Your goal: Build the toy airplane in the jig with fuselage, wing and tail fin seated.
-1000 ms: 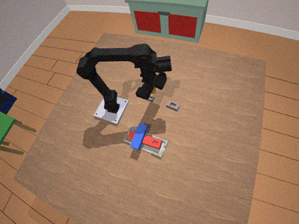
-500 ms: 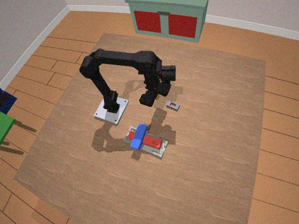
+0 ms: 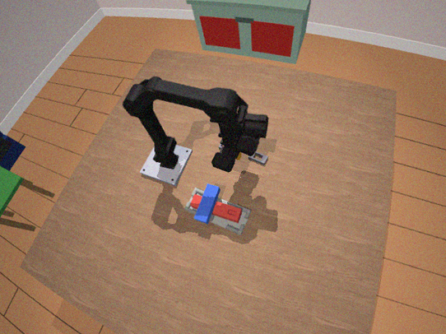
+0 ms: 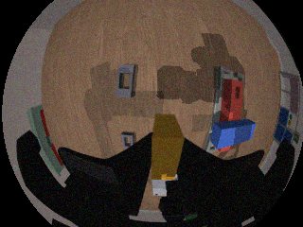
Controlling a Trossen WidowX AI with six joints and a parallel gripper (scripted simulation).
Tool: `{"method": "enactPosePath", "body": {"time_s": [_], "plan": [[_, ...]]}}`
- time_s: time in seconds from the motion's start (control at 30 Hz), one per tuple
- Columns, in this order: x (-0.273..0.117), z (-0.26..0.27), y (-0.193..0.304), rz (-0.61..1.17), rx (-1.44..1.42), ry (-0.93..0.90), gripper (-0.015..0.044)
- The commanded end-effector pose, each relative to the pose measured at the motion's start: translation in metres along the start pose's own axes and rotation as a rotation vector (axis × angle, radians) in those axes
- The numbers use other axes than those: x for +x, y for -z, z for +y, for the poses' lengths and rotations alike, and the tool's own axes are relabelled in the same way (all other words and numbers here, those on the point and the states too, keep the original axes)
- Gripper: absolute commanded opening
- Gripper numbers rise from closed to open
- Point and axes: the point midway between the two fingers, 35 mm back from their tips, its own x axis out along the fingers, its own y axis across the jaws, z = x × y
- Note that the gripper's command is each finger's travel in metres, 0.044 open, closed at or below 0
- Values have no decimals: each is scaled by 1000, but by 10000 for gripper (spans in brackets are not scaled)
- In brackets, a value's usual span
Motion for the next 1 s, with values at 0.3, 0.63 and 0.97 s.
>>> {"method": "enactPosePath", "body": {"time_s": [0.3,0.63,0.97], "plan": [[7,-29,-19,0,-17,-1,0],[12,-56,-31,0,-28,1,0],[17,-85,-40,-1,-39,3,0]]}}
